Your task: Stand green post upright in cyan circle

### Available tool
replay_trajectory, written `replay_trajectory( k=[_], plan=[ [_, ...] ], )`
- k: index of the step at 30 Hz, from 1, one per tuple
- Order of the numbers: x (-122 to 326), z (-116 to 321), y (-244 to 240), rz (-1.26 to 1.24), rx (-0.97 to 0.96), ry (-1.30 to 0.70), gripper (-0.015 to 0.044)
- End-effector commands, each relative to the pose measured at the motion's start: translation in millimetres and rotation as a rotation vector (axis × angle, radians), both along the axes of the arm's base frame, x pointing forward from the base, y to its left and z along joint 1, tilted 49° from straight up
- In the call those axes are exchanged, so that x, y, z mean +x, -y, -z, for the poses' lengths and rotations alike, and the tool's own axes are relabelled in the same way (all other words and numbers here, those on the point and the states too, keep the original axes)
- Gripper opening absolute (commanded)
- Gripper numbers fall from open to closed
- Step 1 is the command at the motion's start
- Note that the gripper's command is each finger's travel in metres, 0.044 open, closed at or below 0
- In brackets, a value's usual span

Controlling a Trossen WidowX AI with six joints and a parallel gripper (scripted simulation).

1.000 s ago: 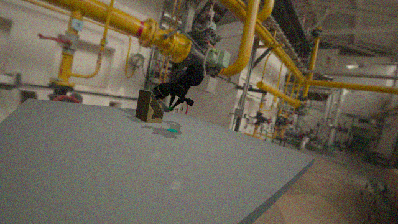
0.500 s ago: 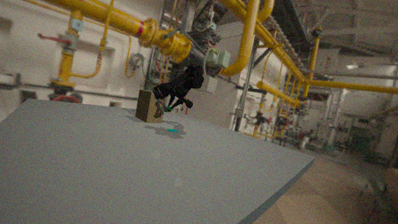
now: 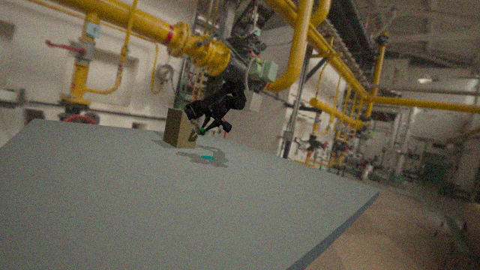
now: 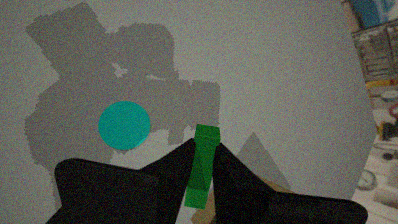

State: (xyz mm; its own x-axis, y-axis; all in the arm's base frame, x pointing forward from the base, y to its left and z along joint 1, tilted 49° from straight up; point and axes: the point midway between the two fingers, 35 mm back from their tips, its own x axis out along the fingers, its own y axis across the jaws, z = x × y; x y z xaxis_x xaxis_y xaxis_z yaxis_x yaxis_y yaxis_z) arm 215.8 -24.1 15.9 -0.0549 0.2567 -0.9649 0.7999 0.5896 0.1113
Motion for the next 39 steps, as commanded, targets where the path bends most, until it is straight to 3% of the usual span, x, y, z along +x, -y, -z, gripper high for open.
replay_trajectory(
  k=[1,39],
  plan=[
    [-2.3,1.1,-0.2,0.007,-0.028,0.000,0.0023],
    [-3.6,4.1,0.7,0.053,-0.269,0.073,0.0023]
  ],
)
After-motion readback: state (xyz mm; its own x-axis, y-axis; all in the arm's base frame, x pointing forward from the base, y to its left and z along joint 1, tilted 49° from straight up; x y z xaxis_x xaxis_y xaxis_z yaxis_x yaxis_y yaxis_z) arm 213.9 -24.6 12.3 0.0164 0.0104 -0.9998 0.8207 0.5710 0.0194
